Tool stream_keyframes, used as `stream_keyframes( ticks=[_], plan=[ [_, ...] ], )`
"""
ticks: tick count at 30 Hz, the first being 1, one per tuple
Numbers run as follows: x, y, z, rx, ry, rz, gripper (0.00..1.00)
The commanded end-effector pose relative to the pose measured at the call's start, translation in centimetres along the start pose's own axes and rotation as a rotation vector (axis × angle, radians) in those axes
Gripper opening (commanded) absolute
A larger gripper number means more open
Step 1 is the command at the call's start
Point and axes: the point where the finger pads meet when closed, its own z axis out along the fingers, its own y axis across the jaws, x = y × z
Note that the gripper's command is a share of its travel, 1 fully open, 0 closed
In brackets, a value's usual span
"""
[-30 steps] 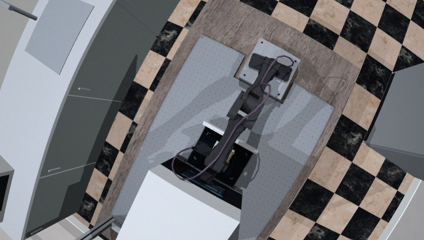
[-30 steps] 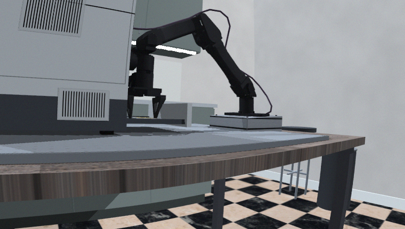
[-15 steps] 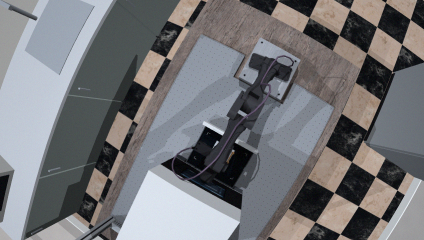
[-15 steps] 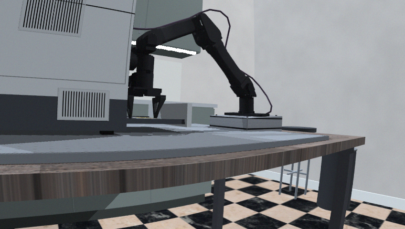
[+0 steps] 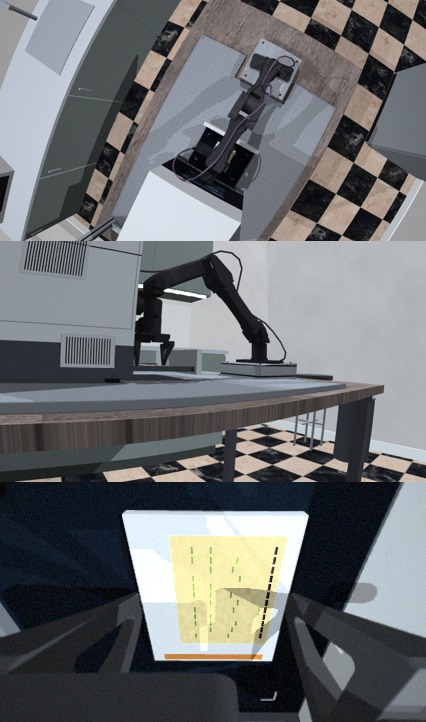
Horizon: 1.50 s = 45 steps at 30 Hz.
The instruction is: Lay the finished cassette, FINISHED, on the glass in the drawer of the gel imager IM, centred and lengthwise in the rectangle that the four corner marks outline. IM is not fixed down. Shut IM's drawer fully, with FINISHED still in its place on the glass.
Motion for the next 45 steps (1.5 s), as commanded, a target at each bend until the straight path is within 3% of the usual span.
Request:
stream_keyframes(
  ticks=[1,19,21,23,25,26,27,35,36,39,43,45],
  plan=[
    [-0.1,0.7,-1.0,-0.028,-0.005,0.002,0.91],
    [0.2,0.8,-0.8,-0.018,-0.013,-0.003,0.91],
    [-0.1,0.7,-1.1,-0.028,-0.005,0.002,0.91],
    [0.3,0.7,-1.4,-0.081,-0.011,-0.003,0.91],
    [0.3,0.8,-1.5,-0.081,-0.011,-0.003,0.91],
    [0.3,2.0,-1.8,-0.106,-0.011,-0.004,0.91],
    [0.3,1.9,-1.0,-0.088,-0.011,-0.004,0.91],
    [0.3,1.7,-1.0,-0.067,-0.011,-0.004,0.91],
    [0.3,1.4,-1.6,-0.103,-0.009,-0.003,0.91],
    [0.3,2.6,-1.5,-0.117,-0.01,-0.004,0.91],
    [0.3,2.5,-1.1,-0.102,-0.009,-0.004,0.91],
    [0.3,2.0,-1.7,-0.125,-0.008,-0.003,0.91]
  ],
)
